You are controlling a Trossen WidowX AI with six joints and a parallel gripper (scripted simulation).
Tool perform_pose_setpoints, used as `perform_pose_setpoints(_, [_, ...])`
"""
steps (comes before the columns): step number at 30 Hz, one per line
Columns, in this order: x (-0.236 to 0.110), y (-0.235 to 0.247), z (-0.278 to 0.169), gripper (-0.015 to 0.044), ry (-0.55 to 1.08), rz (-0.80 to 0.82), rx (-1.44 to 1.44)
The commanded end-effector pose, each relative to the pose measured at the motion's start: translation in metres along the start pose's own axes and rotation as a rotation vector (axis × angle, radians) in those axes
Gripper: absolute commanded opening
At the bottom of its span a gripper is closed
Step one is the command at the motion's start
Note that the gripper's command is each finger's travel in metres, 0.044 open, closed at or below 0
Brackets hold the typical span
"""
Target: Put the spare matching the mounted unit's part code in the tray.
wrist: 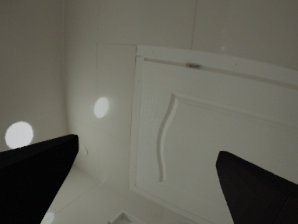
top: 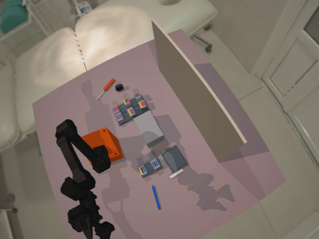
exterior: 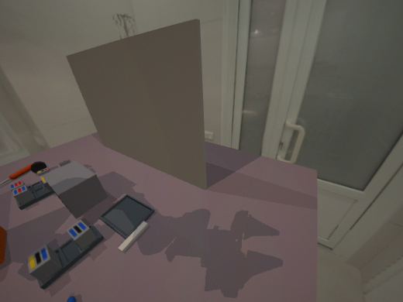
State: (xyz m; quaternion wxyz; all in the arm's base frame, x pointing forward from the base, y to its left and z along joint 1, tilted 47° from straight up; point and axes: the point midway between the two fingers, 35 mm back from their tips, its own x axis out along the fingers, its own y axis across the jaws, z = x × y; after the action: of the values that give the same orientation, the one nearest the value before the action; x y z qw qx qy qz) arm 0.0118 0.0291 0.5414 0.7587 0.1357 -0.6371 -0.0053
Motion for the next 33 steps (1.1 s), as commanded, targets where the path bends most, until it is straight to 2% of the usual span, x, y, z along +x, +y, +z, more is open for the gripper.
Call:
perform_pose_setpoints(1, [0.0, 0.0, 0.0, 0.0426, 0.0, 0.0, 0.0])
perform_pose_setpoints(8, [0.003, -0.009, -0.001, 0.044, 0.012, -0.02, 0.005])
perform_pose_setpoints(16, [0.036, -0.12, -0.025, 0.044, 0.106, -0.377, 0.135])
perform_pose_setpoints(25, [0.022, -0.226, -0.131, 0.044, 0.436, -0.769, 0.202])
perform_pose_setpoints(33, [-0.032, -0.267, -0.253, 0.044, 0.834, -1.035, 0.18])
